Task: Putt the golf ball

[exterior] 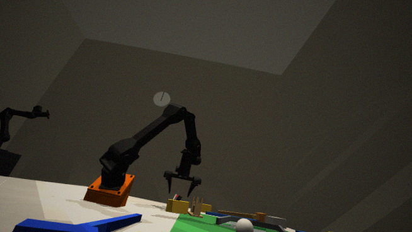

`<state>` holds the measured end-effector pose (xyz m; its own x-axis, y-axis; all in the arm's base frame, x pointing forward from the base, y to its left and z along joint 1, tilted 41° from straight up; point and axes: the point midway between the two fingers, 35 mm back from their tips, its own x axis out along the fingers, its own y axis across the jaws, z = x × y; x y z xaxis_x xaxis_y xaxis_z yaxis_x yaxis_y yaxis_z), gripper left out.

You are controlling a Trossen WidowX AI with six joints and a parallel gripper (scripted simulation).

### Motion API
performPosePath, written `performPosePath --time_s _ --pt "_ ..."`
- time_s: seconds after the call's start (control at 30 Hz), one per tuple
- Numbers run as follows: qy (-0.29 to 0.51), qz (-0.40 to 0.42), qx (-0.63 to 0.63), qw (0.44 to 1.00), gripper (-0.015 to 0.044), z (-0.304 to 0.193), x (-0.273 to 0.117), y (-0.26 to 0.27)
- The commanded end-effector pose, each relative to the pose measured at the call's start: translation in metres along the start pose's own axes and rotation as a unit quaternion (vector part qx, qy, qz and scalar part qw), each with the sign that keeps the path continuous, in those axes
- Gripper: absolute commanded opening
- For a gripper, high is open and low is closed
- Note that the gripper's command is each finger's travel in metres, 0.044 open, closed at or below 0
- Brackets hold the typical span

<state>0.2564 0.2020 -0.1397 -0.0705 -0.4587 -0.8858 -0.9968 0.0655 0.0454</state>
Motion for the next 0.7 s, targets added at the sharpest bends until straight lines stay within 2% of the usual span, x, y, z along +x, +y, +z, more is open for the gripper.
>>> performPosePath --time_s 0.0,0.1,0.67 --pt "0.003 0.0 -0.003 1.0 0.044 -0.002 0.01 0.001" --pt "0.003 0.0 -0.003 1.0 0.044 -0.005 0.024 0.001" --pt "0.003 0.0 -0.003 1.0 0.044 -0.009 0.041 0.001"
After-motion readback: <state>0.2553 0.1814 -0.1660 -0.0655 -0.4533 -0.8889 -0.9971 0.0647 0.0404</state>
